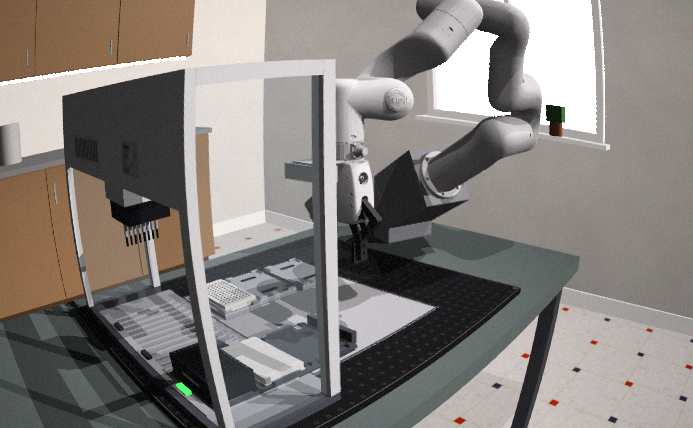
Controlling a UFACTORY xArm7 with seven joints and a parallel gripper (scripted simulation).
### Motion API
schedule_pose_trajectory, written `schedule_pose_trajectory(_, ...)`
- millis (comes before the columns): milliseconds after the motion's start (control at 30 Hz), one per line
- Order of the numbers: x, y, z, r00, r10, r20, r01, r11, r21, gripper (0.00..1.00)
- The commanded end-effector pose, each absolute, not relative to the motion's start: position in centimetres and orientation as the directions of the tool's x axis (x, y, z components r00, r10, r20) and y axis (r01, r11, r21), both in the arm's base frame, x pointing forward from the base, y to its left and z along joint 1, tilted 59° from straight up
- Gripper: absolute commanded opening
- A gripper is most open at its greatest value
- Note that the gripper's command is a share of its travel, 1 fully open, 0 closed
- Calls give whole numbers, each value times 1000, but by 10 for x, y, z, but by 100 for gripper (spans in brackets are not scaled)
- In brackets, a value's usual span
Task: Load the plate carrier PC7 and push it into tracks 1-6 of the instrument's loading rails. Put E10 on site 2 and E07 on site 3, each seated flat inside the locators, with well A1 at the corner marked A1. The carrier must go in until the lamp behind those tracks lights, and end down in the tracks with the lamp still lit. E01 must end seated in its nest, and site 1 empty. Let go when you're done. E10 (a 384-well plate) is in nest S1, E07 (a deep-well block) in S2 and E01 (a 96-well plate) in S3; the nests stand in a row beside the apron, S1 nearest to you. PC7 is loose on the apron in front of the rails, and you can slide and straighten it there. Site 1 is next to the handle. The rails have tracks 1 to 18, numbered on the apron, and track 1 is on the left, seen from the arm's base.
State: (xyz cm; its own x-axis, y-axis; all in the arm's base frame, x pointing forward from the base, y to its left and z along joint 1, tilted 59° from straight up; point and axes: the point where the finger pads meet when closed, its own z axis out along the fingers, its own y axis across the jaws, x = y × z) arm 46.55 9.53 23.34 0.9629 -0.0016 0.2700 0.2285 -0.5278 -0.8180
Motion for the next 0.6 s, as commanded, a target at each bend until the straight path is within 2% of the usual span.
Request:
schedule_pose_trajectory(0,465,87,238,962,-5,271,228,-528,-818,82)
schedule_pose_trajectory(567,464,80,242,962,-5,271,228,-528,-818,82)
